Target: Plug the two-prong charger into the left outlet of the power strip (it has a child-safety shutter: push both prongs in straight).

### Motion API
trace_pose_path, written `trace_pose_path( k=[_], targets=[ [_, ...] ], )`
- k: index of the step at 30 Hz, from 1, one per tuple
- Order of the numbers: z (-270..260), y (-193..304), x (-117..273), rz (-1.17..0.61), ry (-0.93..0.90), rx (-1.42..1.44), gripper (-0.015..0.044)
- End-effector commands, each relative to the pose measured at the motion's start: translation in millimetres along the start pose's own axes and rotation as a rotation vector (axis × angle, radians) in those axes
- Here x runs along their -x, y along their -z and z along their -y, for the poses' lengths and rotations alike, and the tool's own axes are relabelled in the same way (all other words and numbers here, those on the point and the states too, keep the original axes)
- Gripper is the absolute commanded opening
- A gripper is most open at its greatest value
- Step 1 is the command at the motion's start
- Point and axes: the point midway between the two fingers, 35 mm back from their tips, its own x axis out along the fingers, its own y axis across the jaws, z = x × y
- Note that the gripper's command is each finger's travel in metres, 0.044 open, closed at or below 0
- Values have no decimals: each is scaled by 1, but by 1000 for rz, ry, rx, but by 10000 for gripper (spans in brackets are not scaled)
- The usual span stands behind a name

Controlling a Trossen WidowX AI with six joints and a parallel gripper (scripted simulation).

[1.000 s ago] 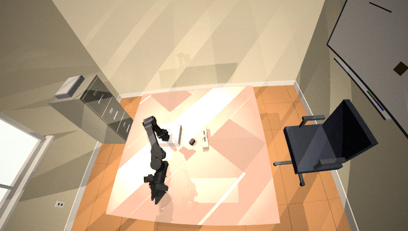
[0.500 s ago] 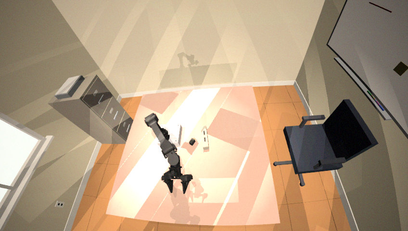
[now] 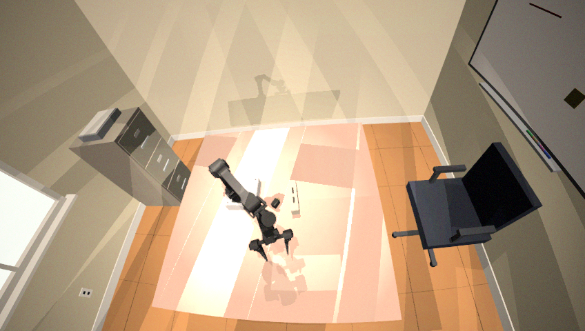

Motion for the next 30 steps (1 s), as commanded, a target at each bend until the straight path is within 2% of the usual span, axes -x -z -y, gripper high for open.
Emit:
trace_pose_path(
  k=[1,16,30],
  targets=[
    [-23,37,12,-98,-79,154,440],
    [-65,131,54,-293,-281,698,440],
    [-73,212,102,-423,-502,1211,440]
  ],
)
